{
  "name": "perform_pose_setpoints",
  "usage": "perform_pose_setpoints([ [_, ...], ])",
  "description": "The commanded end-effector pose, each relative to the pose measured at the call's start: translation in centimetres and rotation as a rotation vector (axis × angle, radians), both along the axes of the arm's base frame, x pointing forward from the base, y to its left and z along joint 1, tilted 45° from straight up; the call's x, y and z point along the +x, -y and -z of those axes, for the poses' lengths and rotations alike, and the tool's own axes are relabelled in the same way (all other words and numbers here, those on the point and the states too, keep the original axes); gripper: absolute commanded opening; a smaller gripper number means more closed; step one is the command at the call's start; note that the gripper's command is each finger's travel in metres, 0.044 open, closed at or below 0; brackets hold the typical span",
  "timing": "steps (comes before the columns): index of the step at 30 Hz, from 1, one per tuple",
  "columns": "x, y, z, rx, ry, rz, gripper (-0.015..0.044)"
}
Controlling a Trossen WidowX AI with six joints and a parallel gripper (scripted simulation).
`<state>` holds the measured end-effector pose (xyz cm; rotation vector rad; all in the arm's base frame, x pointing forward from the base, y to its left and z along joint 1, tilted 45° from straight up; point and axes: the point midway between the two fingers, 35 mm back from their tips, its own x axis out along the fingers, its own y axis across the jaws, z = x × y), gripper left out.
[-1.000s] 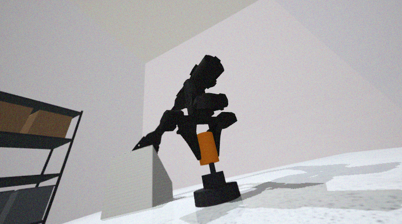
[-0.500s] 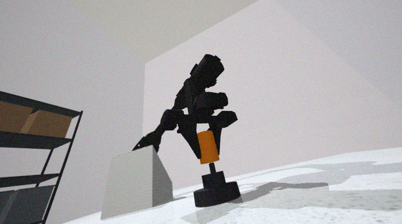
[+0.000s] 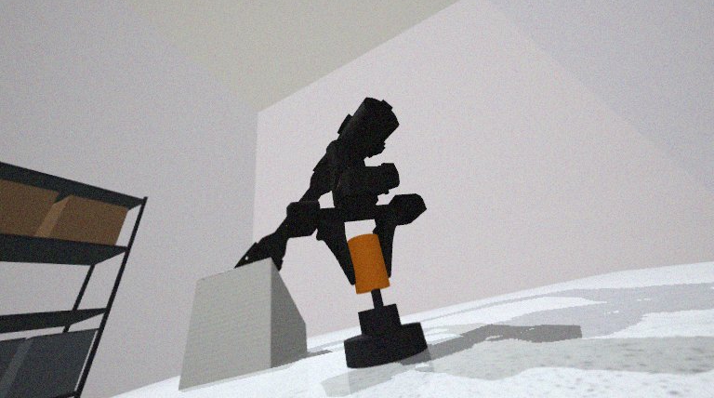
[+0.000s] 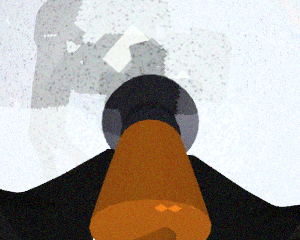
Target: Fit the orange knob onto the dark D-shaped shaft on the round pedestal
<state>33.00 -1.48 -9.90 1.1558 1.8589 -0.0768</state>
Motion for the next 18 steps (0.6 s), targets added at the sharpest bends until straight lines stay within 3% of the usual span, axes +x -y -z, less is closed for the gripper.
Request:
perform_pose_setpoints([
  [1,0.00,-0.07,0.10,-0.001,-0.006,0.006,0.0000],
  [18,-0.11,-0.05,0.14,-0.001,-0.006,0.006,0.0000],
])
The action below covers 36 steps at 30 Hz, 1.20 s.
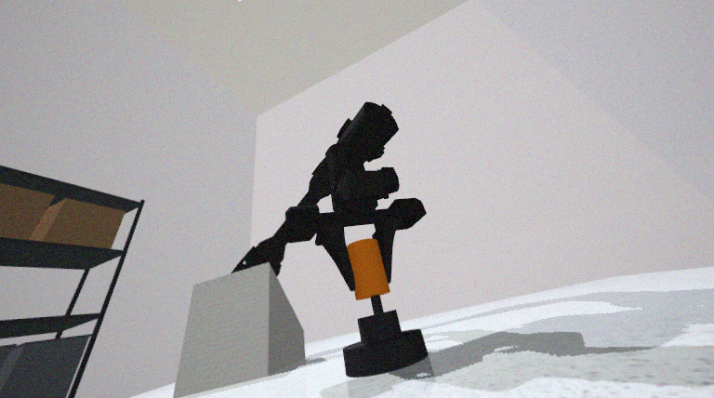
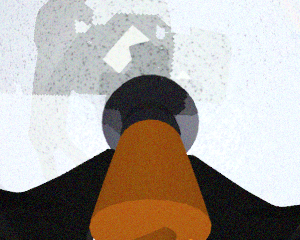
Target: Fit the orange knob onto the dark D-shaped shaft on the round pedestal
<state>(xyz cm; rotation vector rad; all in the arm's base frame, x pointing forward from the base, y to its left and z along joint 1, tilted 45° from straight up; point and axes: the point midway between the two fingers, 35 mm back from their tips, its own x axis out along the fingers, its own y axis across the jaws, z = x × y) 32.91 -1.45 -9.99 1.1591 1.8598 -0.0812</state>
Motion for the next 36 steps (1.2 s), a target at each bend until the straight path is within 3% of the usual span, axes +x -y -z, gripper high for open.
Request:
perform_pose_setpoints([
  [1,-0.04,0.08,-0.03,-0.001,-0.002,0.003,0.0000],
  [15,0.16,0.17,-0.13,-0.030,-0.144,0.154,0.0000],
  [36,-0.02,-0.01,-0.02,-0.030,-0.145,0.154,0.0000],
])
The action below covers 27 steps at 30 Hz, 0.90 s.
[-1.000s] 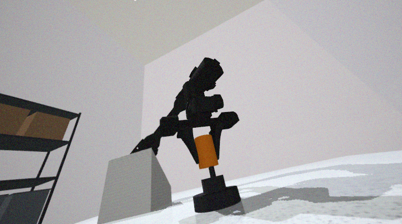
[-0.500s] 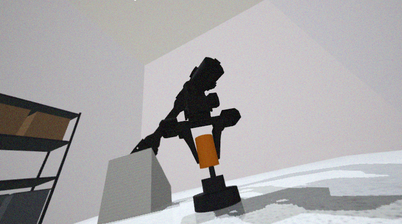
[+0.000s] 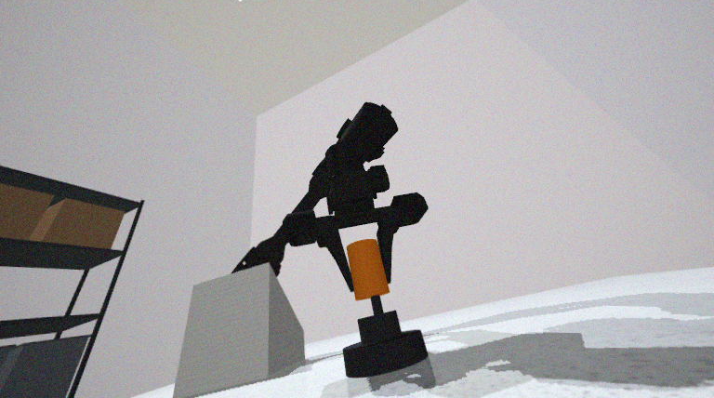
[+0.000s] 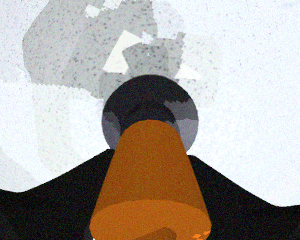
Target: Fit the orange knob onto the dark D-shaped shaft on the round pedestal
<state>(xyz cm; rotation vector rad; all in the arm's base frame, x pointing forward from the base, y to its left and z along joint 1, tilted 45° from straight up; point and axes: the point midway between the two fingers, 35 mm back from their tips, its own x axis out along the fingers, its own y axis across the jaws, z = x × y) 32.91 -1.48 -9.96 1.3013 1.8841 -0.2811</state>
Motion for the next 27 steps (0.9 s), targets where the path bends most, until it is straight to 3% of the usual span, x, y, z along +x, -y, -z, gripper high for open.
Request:
perform_pose_setpoints([
  [1,-0.02,-0.04,0.01,-0.001,-0.003,0.003,0.0000],
  [8,0.17,0.27,-0.37,-0.002,-0.009,0.009,0.0000],
  [15,0.18,0.17,-0.12,-0.030,-0.145,0.153,0.0000],
  [27,0.06,-0.01,-0.03,-0.030,-0.145,0.153,0.0000],
])
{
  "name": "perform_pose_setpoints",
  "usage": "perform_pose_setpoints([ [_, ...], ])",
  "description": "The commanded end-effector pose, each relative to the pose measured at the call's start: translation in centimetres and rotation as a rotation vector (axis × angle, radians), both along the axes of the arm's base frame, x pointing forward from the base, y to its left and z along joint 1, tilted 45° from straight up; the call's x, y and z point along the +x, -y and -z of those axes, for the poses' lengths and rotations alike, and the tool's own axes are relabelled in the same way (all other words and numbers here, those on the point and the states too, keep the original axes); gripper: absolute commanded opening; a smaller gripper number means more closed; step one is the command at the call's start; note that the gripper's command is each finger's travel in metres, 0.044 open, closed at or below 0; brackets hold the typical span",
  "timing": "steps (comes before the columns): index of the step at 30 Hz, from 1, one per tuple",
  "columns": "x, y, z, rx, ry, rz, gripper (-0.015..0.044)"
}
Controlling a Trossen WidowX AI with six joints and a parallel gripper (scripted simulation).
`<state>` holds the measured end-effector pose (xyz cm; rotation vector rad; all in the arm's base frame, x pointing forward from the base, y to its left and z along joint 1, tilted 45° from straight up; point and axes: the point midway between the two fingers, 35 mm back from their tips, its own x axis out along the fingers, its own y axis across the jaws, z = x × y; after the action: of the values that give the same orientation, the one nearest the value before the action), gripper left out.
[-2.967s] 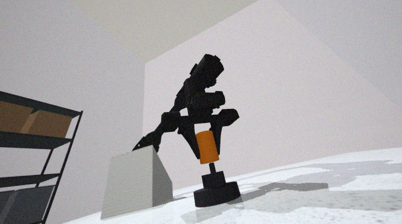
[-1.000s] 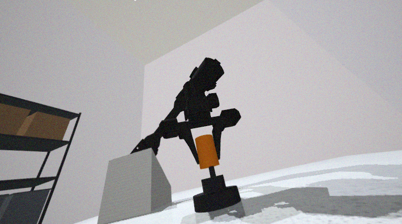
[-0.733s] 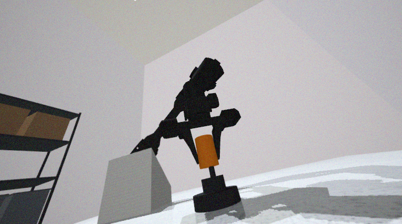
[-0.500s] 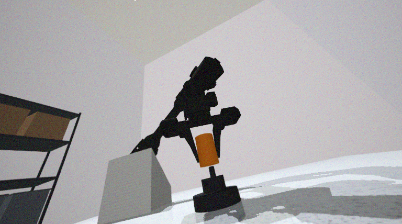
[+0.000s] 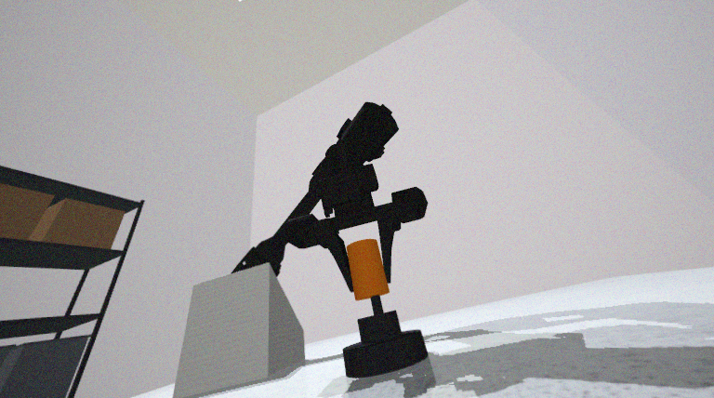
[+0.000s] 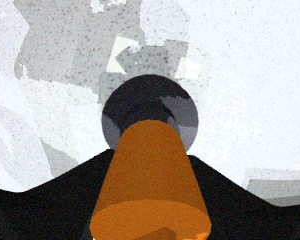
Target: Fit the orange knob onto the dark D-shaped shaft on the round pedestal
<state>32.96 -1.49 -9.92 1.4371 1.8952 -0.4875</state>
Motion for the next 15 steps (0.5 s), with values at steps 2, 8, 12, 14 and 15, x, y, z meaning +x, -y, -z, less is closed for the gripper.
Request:
perform_pose_setpoints([
  [2,0.01,-0.03,0.00,-0.002,-0.004,0.005,0.0000],
  [8,0.02,0.01,-0.05,-0.002,-0.004,0.005,0.0000],
  [12,0.15,0.22,-0.30,-0.002,-0.003,0.005,0.0000],
  [14,0.19,0.25,-0.32,-0.003,-0.009,0.011,0.0000],
  [15,0.19,0.25,-0.32,-0.005,-0.021,0.023,0.0000],
])
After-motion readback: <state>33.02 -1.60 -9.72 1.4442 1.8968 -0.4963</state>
